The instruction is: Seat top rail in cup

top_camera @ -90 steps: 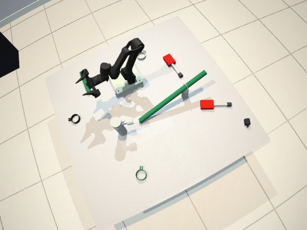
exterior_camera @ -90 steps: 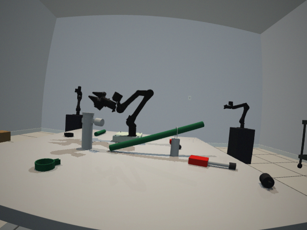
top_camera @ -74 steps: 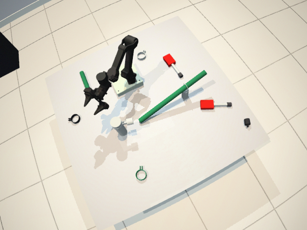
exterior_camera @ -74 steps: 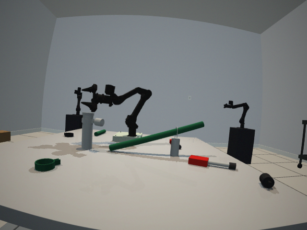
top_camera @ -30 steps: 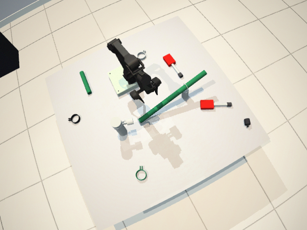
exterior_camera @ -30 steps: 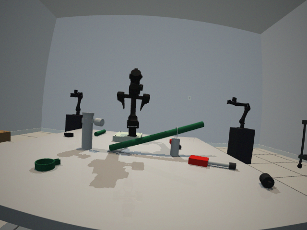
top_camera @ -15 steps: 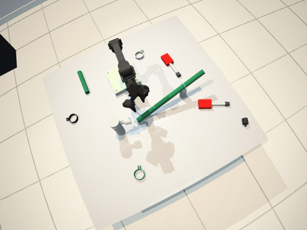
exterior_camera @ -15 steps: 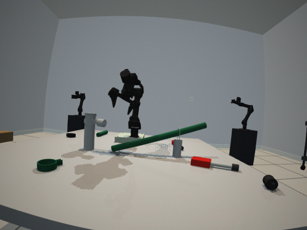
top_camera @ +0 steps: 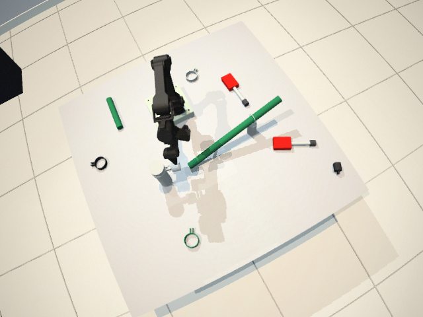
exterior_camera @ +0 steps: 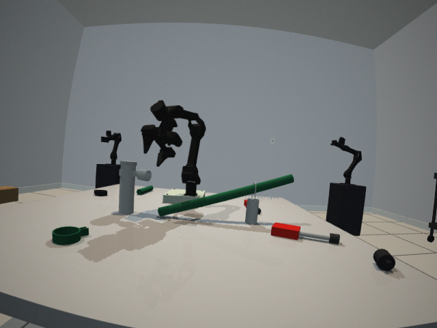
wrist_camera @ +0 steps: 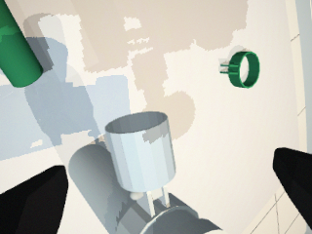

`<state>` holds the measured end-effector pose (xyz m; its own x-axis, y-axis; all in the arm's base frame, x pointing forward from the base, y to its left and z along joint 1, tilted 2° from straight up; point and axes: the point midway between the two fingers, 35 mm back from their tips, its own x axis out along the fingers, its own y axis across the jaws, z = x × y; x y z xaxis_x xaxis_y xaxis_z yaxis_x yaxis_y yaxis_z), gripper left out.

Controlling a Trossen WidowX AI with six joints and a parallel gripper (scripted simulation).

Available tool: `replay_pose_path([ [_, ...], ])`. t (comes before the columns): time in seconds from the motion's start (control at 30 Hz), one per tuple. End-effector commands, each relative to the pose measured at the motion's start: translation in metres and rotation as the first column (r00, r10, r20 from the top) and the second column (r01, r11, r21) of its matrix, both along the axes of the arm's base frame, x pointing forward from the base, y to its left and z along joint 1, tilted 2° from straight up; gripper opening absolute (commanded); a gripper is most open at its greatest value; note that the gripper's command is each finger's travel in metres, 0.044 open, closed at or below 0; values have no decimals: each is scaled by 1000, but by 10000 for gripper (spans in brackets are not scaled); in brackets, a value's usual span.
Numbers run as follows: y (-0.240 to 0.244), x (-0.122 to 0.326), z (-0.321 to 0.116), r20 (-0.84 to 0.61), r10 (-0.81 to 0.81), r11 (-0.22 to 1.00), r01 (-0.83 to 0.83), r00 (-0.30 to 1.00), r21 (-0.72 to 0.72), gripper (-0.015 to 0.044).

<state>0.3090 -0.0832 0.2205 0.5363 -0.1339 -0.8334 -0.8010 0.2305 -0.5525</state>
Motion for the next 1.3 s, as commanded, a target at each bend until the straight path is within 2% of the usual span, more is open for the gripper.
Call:
replay_pose_path([
  [0.0,-6,2,-1,-10,53,998,-53,999,-35,440],
  [0.13,-6,2,-3,-10,53,998,-53,999,-35,440],
  [0.3,-7,3,-25,-9,53,998,-53,999,-36,440],
  [1.27,-13,26,-59,-8,53,998,-53,999,-36,440],
])
